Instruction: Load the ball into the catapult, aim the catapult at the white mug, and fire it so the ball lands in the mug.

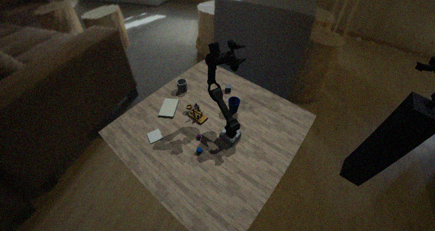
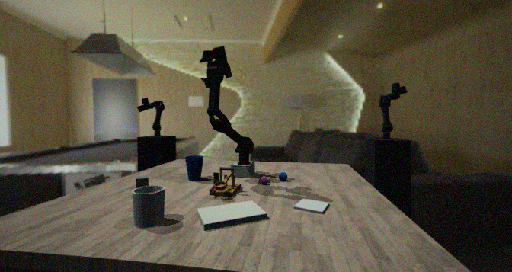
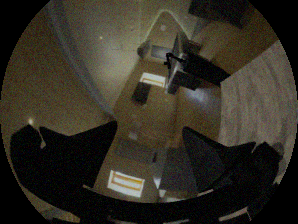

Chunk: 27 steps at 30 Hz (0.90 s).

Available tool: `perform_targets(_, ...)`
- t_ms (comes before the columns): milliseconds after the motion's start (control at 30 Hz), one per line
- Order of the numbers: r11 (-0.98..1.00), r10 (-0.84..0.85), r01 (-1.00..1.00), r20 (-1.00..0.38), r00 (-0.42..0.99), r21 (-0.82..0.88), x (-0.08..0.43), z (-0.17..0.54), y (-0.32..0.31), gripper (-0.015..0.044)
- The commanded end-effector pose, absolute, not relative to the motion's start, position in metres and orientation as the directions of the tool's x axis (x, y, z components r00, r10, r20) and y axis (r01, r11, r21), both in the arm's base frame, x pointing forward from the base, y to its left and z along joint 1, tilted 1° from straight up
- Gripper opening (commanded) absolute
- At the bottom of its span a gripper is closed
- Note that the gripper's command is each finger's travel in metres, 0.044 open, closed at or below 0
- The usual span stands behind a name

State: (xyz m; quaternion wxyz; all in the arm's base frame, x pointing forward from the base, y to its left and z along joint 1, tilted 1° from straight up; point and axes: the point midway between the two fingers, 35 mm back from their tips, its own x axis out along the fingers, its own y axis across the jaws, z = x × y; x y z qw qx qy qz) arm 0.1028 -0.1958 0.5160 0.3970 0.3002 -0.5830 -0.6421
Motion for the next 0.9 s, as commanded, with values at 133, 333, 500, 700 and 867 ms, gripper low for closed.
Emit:
perform_targets(133, -0.018, -0.794, 0.158, 0.082, -0.603, 0.987, 0.065, 0.523, -0.192, 0.044)
perform_targets(333, -0.041, -0.653, 0.142, 0.081, -0.753, 0.989, 0.006, 0.529, -0.174, 0.044)
perform_targets(500, -0.05, -0.524, 0.119, 0.075, -0.848, 0.992, -0.033, 0.531, -0.154, 0.044)
perform_targets(700, -0.045, -0.4, 0.083, 0.058, -0.915, 0.996, -0.065, 0.529, -0.128, 0.044)
perform_targets(867, 0.023, -0.324, 0.035, 0.041, -0.945, 0.999, -0.08, 0.522, -0.112, 0.044)
